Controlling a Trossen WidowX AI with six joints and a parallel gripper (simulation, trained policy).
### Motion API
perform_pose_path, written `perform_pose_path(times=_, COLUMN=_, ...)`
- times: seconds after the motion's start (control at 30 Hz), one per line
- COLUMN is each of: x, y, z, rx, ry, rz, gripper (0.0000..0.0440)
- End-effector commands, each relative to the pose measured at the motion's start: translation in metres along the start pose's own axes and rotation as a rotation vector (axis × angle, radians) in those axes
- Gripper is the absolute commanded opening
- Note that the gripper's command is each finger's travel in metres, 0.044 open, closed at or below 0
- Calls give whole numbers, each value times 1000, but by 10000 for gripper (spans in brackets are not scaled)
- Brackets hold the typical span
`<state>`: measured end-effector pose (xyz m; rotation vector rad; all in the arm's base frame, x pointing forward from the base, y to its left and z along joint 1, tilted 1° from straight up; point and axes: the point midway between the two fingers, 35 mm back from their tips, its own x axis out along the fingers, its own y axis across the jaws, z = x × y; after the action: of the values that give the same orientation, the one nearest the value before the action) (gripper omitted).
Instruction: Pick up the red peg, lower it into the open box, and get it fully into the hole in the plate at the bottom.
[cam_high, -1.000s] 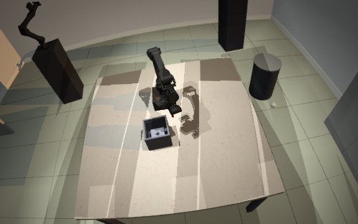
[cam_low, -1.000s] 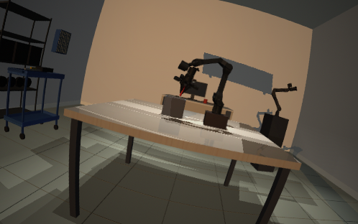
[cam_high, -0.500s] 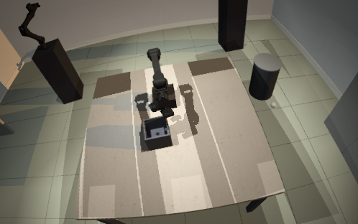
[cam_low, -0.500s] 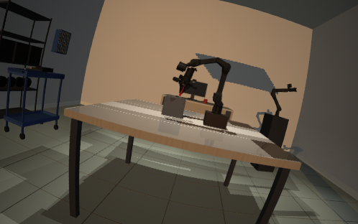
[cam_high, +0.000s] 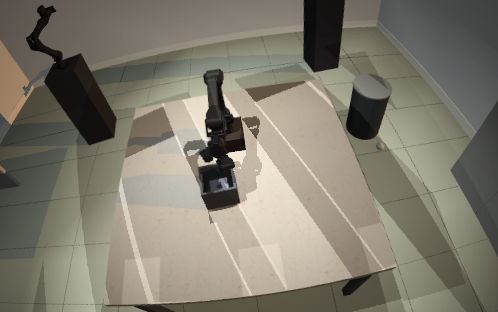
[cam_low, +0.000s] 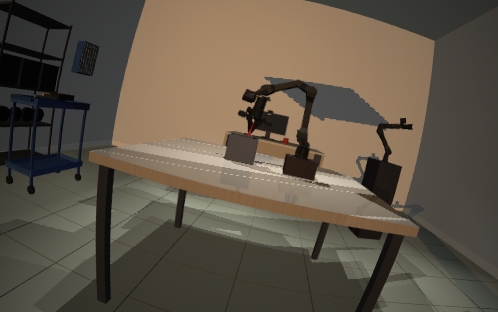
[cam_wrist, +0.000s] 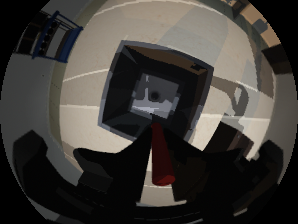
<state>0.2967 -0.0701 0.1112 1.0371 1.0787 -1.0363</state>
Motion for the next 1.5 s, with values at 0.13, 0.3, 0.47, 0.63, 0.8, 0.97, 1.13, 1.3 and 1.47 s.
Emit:
perform_pose_path(times=0.13, x=22, y=-4, z=12, rx=1, ry=17, rz=-25, gripper=0)
perform_pose_path(times=0.3, x=36, y=-5, z=16, rx=1, ry=29, rz=-31, gripper=0)
perform_pose_path(times=0.47, x=47, y=-3, z=21, rx=-3, ry=37, rz=-27, gripper=0)
perform_pose_path(times=0.63, x=57, y=-1, z=26, rx=-11, ry=40, rz=-20, gripper=0)
perform_pose_path(times=0.8, x=68, y=-1, z=30, rx=-24, ry=47, rz=-20, gripper=0)
perform_pose_path(times=0.97, x=80, y=-1, z=30, rx=-44, ry=57, rz=-24, gripper=0)
perform_pose_path(times=1.13, x=91, y=-1, z=30, rx=-66, ry=59, rz=-31, gripper=0)
perform_pose_path(times=1.3, x=98, y=-1, z=32, rx=-86, ry=60, rz=-48, gripper=32)
perform_pose_path(times=1.47, x=105, y=-2, z=31, rx=-100, ry=71, rz=-72, gripper=129)
